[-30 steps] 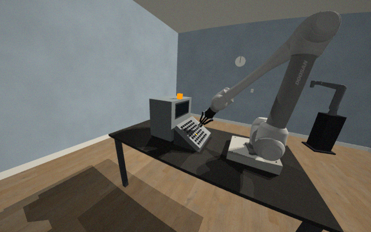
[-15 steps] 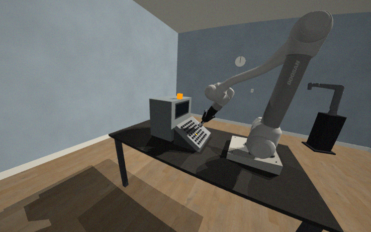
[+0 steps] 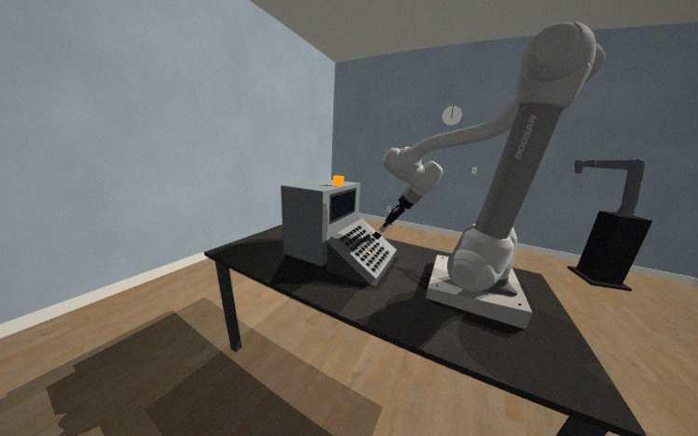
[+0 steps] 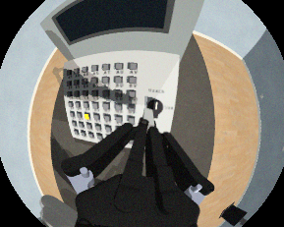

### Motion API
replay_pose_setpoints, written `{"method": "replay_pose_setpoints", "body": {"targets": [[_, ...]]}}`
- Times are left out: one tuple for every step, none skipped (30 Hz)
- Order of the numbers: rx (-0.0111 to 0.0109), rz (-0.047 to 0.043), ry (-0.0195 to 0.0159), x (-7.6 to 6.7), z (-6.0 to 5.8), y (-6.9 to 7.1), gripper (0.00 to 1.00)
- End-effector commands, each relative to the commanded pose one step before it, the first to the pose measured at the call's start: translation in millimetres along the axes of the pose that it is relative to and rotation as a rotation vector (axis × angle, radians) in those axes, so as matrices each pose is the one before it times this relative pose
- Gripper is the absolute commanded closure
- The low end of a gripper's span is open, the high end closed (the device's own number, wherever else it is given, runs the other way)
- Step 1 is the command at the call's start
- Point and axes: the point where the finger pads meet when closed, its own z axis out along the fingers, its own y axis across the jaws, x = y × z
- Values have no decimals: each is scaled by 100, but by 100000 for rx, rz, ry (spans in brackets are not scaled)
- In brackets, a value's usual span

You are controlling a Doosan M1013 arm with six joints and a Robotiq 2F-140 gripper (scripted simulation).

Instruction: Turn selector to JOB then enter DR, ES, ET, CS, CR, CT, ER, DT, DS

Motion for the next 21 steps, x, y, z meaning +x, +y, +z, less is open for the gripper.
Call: {"method": "replay_pose_setpoints", "body": {"targets": [[-12, -13403, 70, 295, -179, 1358, 100], [0, -1884, -1, 17, -23, 191, 100], [0, -1486, 1, 10, -18, 151, 100], [0, -1120, -1, 6, -13, 114, 100], [0, -785, 0, 3, -10, 80, 100], [0, -497, 0, 2, -6, 51, 100], [0, -266, 0, 1, -3, 27, 100], [0, -102, 0, 0, -1, 10, 100], [0, -15, 0, 0, 0, 2, 100], [0, 0, 0, 0, 0, 0, 100], [0, 0, 0, 0, 0, 0, 100], [0, 0, 0, 0, 0, 0, 67], [0, 0, 0, 0, 0, 0, 67], [0, 0, 0, 0, 0, 0, 67], [0, 0, 0, 0, 0, 0, 67], [0, 0, 0, 0, 0, 0, 67], [0, 0, 0, 0, 0, 0, 67], [0, 0, 0, 0, 0, 0, 67], [0, 0, 0, 0, 0, 0, 67], [0, 0, 0, 0, 0, 0, 67], [0, 0, 0, 0, 0, 0, 67]]}}
